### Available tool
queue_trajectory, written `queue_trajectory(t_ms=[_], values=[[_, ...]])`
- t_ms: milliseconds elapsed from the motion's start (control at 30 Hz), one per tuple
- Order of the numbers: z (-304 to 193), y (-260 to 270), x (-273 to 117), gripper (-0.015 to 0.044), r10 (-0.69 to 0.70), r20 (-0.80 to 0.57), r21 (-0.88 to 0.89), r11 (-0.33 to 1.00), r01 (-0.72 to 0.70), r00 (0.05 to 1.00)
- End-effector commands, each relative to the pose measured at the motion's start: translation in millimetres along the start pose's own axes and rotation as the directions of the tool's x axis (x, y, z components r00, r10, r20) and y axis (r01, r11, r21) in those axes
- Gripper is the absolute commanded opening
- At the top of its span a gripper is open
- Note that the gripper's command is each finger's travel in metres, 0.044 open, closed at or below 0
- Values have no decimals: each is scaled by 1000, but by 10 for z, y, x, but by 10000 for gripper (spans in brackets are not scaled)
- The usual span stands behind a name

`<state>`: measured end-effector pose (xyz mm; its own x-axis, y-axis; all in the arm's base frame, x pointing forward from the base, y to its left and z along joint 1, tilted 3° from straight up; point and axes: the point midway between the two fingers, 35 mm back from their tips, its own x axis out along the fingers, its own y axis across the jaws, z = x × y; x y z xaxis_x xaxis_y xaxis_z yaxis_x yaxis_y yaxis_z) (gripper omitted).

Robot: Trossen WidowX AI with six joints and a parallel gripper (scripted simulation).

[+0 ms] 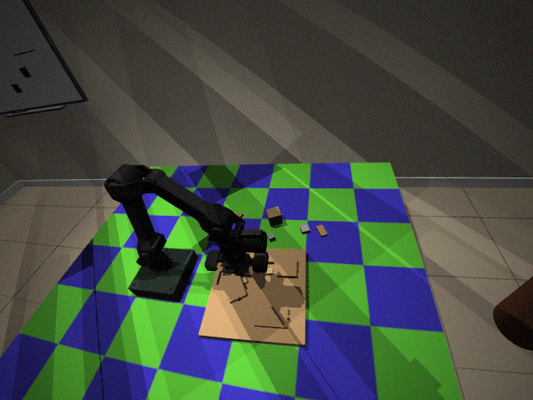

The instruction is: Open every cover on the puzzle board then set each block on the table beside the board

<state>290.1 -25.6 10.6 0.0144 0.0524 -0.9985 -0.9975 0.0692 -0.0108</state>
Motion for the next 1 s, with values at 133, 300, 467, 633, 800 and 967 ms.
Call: queue_trajectory(t_ms=[133,300,467,633,800,967], values=[[-12,87,5,0,3,0,4,1000,-3,1000],[-26,152,5,0,4,0,4,1000,-4,1000],[-39,217,7,0,4,0,4,1000,-4,1000],[-52,249,7,0,5,0,4,1000,-5,1000],[-81,304,7,0,5,0,4,1000,-5,1000],[-111,363,8,0,6,-1,4,1000,-6,1000]])
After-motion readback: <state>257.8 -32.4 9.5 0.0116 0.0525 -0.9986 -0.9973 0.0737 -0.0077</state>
